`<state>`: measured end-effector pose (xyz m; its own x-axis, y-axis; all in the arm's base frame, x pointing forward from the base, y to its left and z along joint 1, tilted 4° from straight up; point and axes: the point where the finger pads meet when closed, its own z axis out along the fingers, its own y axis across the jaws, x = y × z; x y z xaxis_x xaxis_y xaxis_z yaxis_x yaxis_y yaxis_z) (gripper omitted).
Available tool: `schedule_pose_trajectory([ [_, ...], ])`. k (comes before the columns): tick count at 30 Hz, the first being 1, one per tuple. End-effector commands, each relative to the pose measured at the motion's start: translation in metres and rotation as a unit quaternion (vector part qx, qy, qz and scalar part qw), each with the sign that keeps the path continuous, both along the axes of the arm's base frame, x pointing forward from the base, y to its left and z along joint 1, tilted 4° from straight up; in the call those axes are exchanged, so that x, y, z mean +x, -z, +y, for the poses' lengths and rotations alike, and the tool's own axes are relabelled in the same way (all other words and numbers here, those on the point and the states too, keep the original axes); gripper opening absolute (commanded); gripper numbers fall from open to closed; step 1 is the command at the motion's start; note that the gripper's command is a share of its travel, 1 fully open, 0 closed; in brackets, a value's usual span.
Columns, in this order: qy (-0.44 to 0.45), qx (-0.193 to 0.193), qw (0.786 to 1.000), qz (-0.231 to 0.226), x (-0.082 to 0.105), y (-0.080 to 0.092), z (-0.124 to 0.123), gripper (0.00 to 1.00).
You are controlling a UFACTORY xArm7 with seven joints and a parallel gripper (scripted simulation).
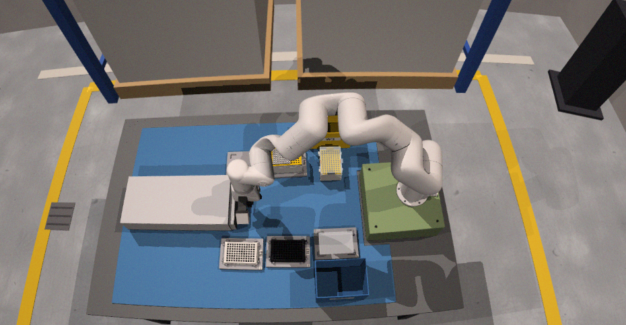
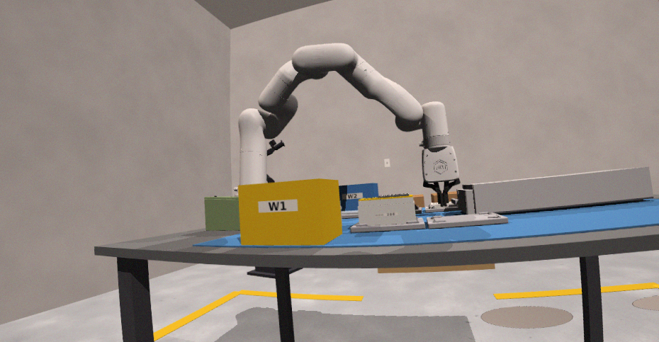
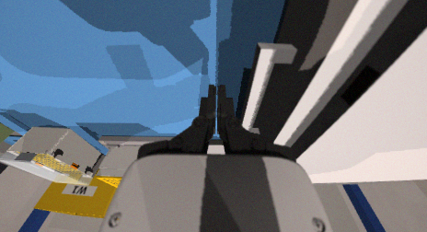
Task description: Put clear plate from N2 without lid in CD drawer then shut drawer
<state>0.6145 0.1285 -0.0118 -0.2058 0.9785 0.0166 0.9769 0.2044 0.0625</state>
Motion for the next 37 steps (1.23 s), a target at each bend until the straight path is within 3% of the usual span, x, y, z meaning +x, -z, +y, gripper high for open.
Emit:
schedule_pose_trajectory([
  [1,0.000,0.000,1.000,-0.002,-0.004,-0.002,-0.001,0.00],
  [26,0.000,0.000,1.000,-0.002,-0.038,0.001,-0.008,0.00],
  [37,0.000,0.000,1.000,-0.002,-0.038,0.001,-0.008,0.00],
])
